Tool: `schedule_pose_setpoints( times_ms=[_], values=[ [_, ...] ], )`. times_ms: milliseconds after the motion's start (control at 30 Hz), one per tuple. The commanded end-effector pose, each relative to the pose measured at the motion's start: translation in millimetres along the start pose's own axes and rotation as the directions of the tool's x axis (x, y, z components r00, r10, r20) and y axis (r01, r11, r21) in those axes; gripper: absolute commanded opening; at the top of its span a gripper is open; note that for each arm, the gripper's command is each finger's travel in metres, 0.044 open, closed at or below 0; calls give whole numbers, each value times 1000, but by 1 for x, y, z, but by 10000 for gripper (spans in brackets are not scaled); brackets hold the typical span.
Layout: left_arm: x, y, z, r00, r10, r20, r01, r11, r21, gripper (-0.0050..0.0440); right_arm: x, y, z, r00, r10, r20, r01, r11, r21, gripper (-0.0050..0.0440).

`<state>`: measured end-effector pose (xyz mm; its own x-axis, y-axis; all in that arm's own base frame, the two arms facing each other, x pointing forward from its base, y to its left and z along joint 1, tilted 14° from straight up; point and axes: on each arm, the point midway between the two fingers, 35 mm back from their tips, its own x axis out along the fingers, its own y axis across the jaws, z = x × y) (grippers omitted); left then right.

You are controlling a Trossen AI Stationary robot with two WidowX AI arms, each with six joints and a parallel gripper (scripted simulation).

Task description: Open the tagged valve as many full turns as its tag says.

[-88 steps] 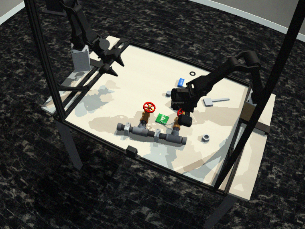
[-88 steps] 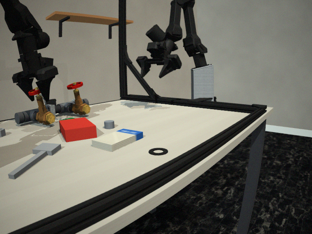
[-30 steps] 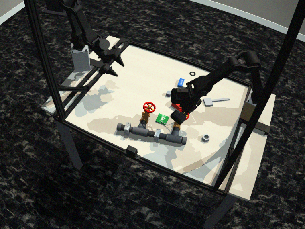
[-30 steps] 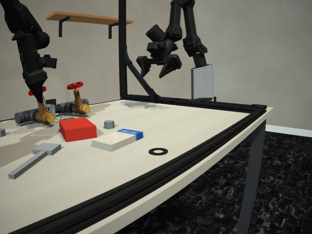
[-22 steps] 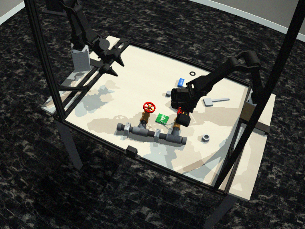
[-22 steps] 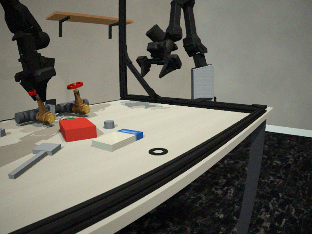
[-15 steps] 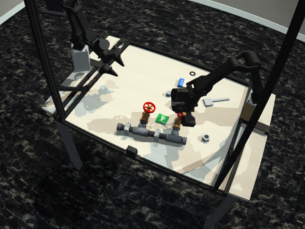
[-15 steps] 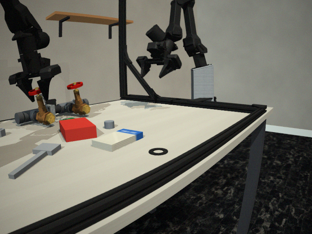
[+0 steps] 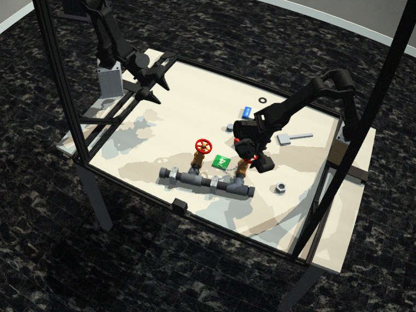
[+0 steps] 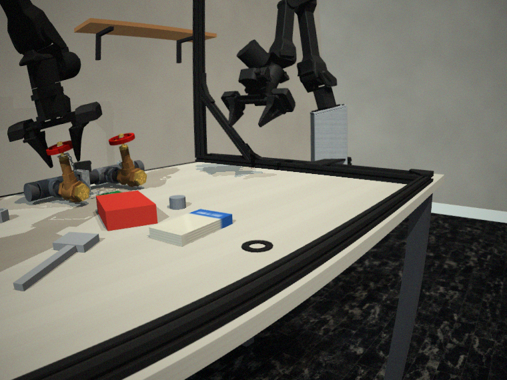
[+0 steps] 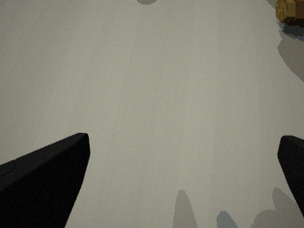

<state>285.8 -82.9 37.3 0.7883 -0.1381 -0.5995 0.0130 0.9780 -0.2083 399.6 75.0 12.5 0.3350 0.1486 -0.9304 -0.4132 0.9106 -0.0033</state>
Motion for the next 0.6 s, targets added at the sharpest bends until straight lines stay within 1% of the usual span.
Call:
schedule_pose_setpoints(
  times_ms=[0, 167, 233, 433, 467, 567],
  values=[
    [0, 0, 0, 1000, 0, 0, 0, 1000, 0, 400, 0, 0, 0, 1000, 0, 0, 0, 1000, 8, 120],
    [0, 0, 0, 1000, 0, 0, 0, 1000, 0, 400, 0, 0, 0, 1000, 0, 0, 0, 1000, 8, 240],
    [0, 0, 0, 1000, 0, 0, 0, 1000, 0, 400, 0, 0, 0, 1000, 0, 0, 0, 1000, 8, 240],
    [0, 0, 0, 1000, 0, 0, 0, 1000, 0, 400, 0, 0, 0, 1000, 0, 0, 0, 1000, 8, 384],
    [0, 0, 0, 1000, 0, 0, 0, 1000, 0, 400, 0, 0, 0, 1000, 0, 0, 0, 1000, 8, 400],
    [0, 0, 0, 1000, 0, 0, 0, 1000, 0, 400, 0, 0, 0, 1000, 0, 0, 0, 1000, 8, 400]
  ],
)
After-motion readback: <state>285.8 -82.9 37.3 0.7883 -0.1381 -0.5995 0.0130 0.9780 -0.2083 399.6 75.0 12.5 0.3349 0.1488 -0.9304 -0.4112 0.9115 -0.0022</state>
